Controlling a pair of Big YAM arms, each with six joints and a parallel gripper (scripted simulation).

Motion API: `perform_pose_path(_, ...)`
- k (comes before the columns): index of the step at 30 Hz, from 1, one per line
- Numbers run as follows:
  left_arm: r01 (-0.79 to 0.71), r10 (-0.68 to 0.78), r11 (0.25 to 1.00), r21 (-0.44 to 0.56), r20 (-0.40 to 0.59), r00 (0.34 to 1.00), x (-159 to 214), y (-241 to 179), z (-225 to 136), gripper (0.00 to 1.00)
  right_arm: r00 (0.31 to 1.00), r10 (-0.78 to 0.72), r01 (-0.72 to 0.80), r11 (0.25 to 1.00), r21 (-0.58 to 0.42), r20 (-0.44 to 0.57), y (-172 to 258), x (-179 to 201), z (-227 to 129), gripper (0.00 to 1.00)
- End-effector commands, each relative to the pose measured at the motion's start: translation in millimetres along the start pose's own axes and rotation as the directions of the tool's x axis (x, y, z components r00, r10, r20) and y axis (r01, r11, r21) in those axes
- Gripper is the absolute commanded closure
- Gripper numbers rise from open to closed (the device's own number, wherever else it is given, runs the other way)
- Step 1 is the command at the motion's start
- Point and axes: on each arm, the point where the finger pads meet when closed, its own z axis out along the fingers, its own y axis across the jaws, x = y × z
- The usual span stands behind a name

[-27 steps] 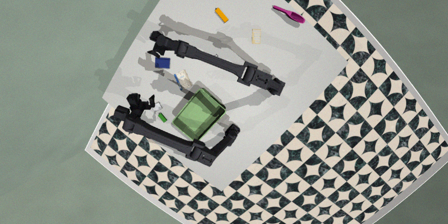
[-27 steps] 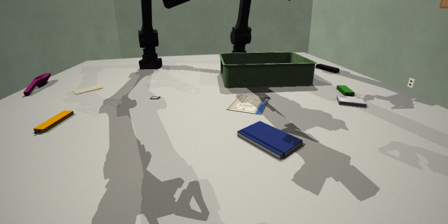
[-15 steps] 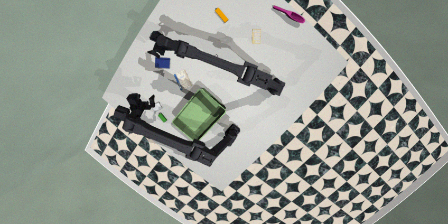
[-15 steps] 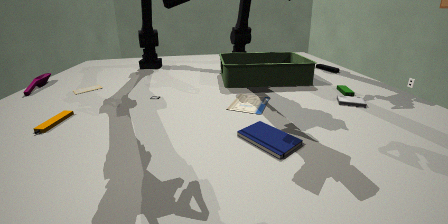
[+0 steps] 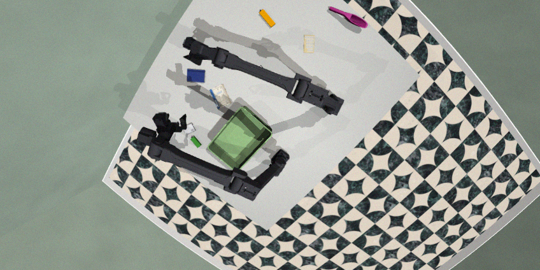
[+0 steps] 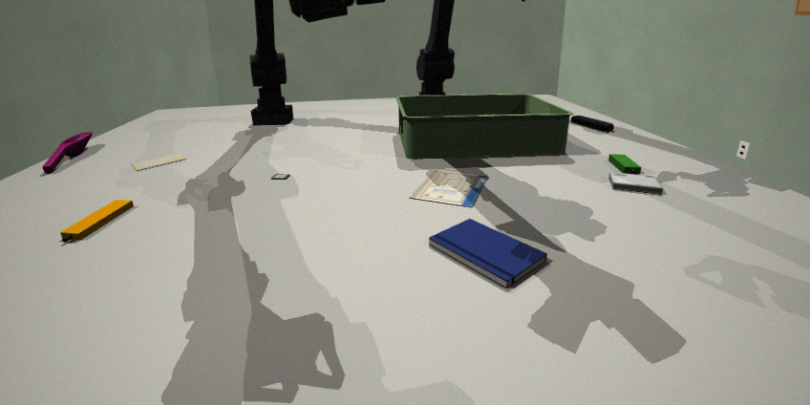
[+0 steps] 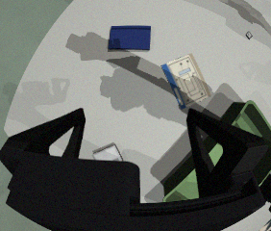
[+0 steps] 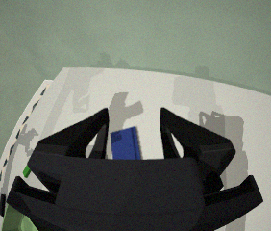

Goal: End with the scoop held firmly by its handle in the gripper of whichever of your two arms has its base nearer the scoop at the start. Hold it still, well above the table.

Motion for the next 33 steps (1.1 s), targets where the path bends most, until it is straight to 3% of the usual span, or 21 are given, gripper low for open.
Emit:
perform_pose_path(1, 0.010, -0.010, 1.000, -0.002, 0.008, 1.000, -9.4, -2.5, 10.2, 0.00, 0.996, -0.061, 0.070, 0.986, 0.150, -0.064, -91.3, -1.4, -33.8, 0.57)
perform_pose_path(5, 0.011, -0.011, 1.000, -0.006, 0.015, 1.000, -30.1, -11.3, 37.9, 0.00, 0.990, -0.062, 0.089, 0.969, 0.230, -0.125, -135.2, 10.7, -48.9, 0.57)
perform_pose_path(7, 0.011, -0.011, 1.000, -0.006, 0.015, 1.000, -30.1, -11.3, 37.9, 0.00, 0.990, -0.062, 0.089, 0.969, 0.230, -0.125, -135.2, 10.7, -48.9, 0.57)
perform_pose_path(9, 0.003, -0.002, 1.000, -0.021, 0.033, 0.999, -55.0, -19.4, 57.3, 0.00, 0.976, -0.064, 0.129, 0.940, 0.317, -0.209, -187.3, 25.3, -73.6, 0.57)
perform_pose_path(11, -0.017, 0.018, 1.000, -0.022, 0.042, 0.999, -79.0, -37.5, 88.5, 0.00, 0.966, -0.054, 0.146, 0.922, 0.358, -0.254, -213.0, 34.7, -87.9, 0.57)
perform_pose_path(15, -0.044, 0.047, 0.998, -0.041, 0.070, 0.996, -112.4, -54.8, 110.5, 0.00, 0.937, -0.028, 0.186, 0.884, 0.430, -0.349, -262.9, 55.9, -119.7, 0.57)
perform_pose_path(22, -0.087, 0.095, 0.994, -0.059, 0.136, 0.986, -184.1, -120.1, 172.7, 0.00, 0.851, 0.041, 0.274, 0.816, 0.510, -0.523, -341.0, 98.4, -186.0, 0.57)
perform_pose_path(24, -0.087, 0.095, 0.994, -0.059, 0.136, 0.986, -184.1, -120.1, 172.7, 0.00, 0.851, 0.041, 0.274, 0.816, 0.510, -0.523, -341.0, 98.4, -186.0, 0.57)
perform_pose_path(27, -0.099, 0.113, 0.992, -0.074, 0.205, 0.972, -234.5, -168.9, 201.7, 0.00, 0.763, 0.093, 0.342, 0.782, 0.521, -0.640, -383.3, 127.8, -238.3, 0.57)
perform_pose_path(33, -0.125, 0.139, 0.990, -0.067, 0.266, 0.954, -275.7, -242.7, 240.8, 0.00, 0.634, 0.177, 0.403, 0.755, 0.517, -0.753, -424.3, 162.6, -307.3, 0.57)
